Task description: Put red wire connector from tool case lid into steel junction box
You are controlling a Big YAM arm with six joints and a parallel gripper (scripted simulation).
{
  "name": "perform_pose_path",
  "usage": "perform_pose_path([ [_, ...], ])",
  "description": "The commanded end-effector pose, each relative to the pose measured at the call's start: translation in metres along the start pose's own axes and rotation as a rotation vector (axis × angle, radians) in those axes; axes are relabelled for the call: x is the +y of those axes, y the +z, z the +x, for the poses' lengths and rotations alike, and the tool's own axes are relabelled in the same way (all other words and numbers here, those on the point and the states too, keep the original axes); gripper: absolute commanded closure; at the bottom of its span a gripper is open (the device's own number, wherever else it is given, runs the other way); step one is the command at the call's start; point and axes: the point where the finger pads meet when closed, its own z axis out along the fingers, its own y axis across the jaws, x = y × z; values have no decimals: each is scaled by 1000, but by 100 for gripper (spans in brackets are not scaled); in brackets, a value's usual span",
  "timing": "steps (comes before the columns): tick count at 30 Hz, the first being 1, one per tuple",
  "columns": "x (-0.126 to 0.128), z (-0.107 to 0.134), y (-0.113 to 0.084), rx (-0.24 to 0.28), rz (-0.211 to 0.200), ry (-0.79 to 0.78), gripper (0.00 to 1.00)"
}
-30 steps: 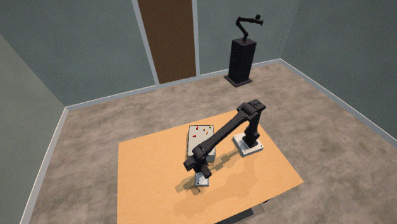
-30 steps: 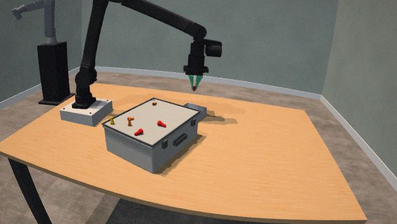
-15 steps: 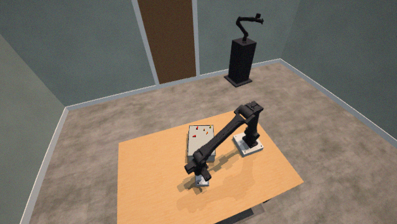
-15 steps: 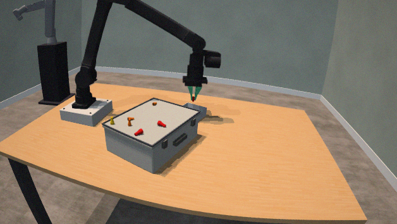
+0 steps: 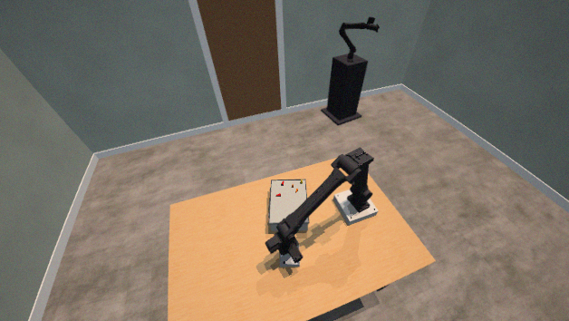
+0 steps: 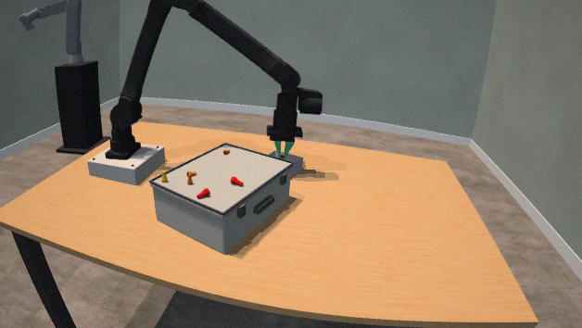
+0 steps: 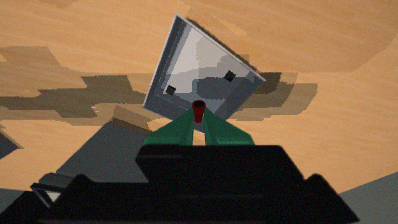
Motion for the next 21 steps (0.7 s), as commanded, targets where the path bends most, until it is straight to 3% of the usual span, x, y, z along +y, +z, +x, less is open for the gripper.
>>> perform_pose_path([
  [1,-1,-5,15,2,0,2,90],
  [21,-1,-4,28,2,1,3,90],
])
